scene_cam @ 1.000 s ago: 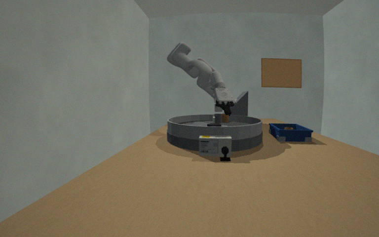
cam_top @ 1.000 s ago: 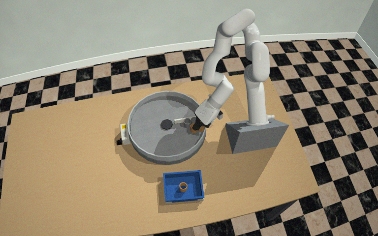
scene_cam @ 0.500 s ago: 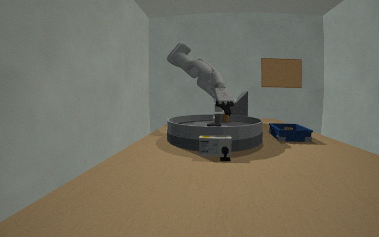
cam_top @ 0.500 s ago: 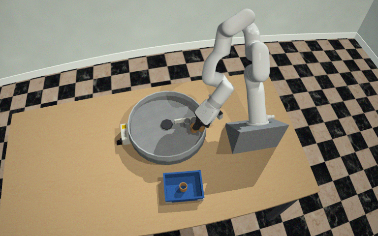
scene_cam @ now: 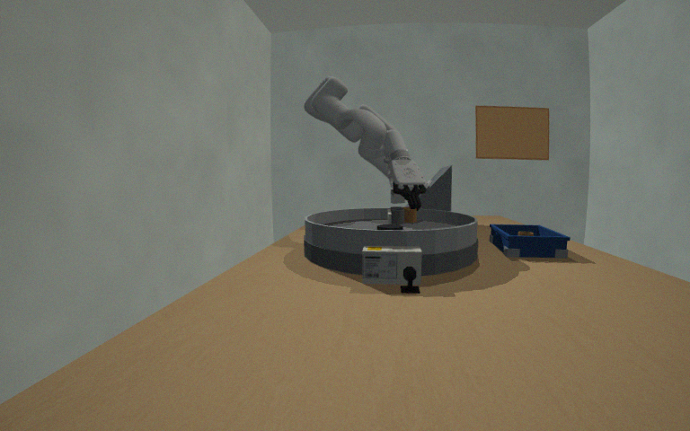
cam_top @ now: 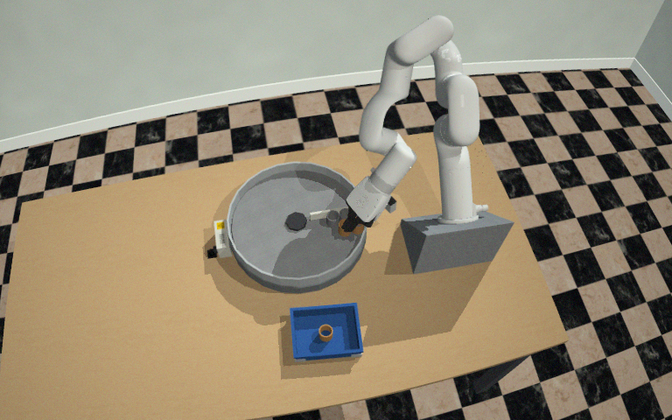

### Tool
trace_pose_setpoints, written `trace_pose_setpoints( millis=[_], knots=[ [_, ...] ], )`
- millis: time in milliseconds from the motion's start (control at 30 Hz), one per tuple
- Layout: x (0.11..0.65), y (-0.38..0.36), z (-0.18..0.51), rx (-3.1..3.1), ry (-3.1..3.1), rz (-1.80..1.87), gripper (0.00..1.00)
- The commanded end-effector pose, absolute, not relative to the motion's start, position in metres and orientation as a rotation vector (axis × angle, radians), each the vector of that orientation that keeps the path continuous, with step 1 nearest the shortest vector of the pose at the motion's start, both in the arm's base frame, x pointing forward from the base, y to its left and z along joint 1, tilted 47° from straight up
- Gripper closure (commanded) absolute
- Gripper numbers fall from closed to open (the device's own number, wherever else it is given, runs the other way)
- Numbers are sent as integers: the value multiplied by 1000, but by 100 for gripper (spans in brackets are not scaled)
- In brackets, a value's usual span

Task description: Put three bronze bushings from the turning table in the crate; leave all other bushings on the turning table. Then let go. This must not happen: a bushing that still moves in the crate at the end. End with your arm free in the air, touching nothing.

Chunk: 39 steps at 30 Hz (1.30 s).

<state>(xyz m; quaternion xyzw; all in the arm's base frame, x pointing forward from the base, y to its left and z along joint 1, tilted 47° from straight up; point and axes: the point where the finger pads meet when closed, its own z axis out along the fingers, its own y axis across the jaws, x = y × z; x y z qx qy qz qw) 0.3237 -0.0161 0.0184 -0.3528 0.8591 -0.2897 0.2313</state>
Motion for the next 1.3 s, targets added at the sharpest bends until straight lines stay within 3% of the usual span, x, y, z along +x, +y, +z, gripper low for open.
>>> trace_pose_setpoints(
  millis=[0,1267],
  knots=[
    [325,-16,19,-969,2360,-797,100],
    [321,34,66,-969,2360,-797,100]
  ],
)
